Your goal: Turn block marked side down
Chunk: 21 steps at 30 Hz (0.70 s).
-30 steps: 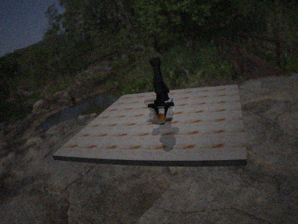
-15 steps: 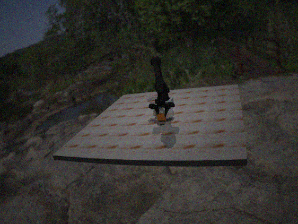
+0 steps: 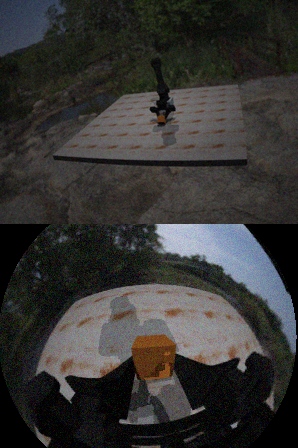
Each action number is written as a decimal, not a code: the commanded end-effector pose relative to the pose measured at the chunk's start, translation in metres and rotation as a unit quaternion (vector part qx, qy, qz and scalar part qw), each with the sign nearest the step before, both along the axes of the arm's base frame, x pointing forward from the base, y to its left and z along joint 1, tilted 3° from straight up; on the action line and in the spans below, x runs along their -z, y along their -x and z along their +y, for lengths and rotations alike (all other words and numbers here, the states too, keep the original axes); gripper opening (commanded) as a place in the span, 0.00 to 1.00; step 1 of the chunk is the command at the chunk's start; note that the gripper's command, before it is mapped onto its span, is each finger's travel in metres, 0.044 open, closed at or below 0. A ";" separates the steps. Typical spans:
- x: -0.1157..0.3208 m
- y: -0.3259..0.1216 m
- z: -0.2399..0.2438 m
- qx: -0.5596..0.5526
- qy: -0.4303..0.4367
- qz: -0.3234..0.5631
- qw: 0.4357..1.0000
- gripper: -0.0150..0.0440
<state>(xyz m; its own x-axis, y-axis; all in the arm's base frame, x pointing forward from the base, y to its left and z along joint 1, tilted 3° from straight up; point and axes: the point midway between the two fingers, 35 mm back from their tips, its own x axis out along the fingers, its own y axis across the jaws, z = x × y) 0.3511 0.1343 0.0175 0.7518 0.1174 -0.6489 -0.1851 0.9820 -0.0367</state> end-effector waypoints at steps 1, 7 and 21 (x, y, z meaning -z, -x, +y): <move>0.008 0.004 -0.003 -0.001 0.003 -0.018 1.000 0.25; 0.009 0.009 -0.005 -0.002 -0.006 -0.061 0.998 0.25; 0.003 0.017 -0.009 -0.002 -0.018 -0.122 0.992 0.25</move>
